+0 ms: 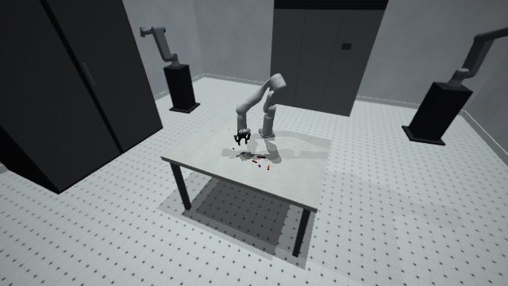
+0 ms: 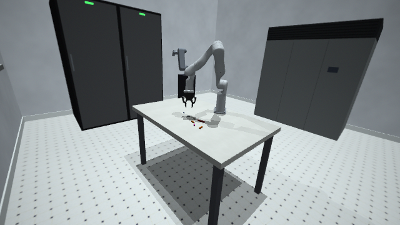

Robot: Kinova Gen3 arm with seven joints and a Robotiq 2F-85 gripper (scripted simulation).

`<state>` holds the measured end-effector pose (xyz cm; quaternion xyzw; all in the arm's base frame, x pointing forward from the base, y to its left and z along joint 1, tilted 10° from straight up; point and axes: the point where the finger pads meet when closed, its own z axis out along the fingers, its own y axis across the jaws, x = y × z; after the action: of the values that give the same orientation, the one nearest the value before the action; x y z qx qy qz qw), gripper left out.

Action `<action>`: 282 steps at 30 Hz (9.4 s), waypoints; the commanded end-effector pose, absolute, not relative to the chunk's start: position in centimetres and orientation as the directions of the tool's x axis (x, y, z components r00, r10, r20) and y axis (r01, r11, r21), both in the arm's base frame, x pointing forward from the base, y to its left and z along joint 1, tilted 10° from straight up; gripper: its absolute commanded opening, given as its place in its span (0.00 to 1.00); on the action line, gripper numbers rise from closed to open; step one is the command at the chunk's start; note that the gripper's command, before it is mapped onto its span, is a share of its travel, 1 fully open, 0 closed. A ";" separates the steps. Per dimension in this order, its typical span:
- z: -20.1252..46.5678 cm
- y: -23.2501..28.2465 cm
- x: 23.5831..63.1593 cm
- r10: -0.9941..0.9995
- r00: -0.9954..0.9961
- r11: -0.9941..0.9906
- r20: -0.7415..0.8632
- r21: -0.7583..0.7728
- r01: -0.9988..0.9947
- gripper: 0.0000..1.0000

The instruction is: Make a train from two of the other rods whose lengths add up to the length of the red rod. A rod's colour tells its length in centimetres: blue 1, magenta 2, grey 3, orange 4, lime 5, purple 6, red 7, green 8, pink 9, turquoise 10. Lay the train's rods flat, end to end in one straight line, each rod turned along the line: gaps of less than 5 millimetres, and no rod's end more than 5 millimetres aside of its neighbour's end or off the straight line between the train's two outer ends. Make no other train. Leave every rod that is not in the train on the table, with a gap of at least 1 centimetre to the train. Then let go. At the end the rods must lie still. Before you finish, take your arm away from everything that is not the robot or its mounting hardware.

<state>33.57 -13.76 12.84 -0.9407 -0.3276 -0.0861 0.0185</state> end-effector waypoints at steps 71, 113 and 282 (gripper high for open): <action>13.8 4.4 43.2 0.409 -0.909 0.909 -0.073 0.120 0.400 1.00; 14.8 11.0 44.9 -0.100 -0.982 0.991 -0.161 0.075 -0.113 0.24; 9.7 11.4 45.8 -0.100 -0.982 0.991 -0.161 0.074 -0.114 0.24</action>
<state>45.73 11.43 9.60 0.0539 -0.9947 -0.0414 -0.0778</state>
